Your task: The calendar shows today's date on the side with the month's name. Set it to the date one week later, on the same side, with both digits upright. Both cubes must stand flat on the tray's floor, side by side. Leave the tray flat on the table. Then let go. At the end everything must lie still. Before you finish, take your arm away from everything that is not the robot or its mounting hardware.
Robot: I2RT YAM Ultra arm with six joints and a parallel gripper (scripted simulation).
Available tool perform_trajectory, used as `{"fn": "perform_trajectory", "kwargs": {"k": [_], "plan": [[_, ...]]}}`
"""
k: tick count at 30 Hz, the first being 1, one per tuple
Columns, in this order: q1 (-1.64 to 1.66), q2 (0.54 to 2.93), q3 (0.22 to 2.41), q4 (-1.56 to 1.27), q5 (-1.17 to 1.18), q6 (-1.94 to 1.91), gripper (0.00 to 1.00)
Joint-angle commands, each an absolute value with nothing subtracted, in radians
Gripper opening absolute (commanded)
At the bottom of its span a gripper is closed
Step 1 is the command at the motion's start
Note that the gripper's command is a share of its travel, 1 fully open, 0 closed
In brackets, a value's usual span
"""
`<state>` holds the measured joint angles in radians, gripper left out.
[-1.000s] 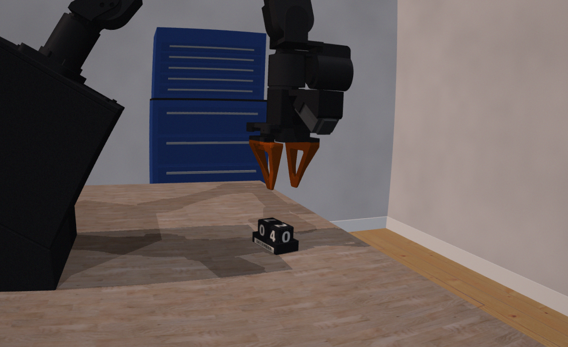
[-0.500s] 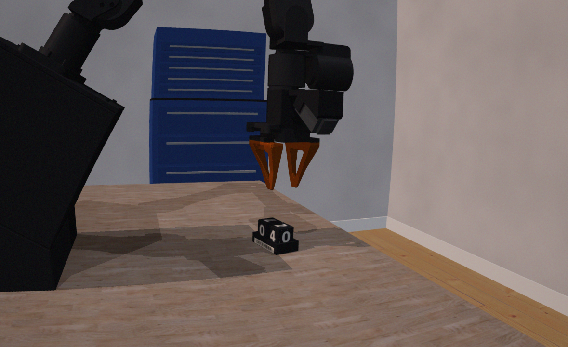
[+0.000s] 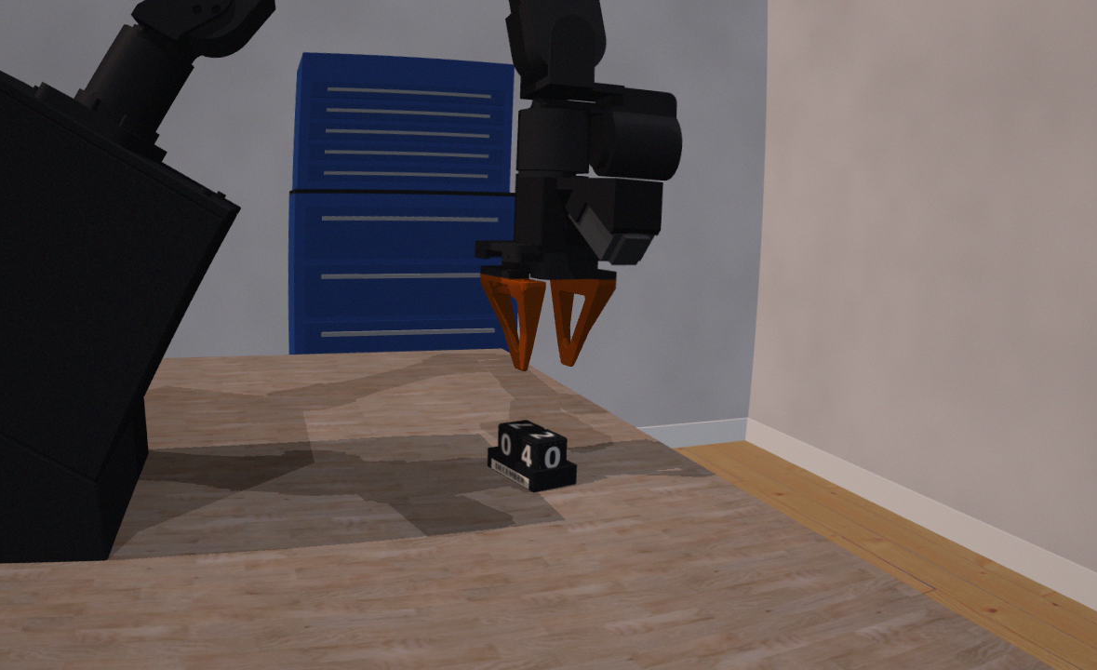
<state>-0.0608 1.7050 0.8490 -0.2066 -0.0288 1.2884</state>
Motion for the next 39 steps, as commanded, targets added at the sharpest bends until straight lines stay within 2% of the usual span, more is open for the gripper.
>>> {"fn": "perform_trajectory", "kwargs": {"k": [1, 39], "plan": [[-0.060, 1.704, 0.851, -0.197, -0.027, 1.289, 0.45], [-0.053, 1.882, 0.882, -0.051, -0.023, 1.296, 0.45]]}}
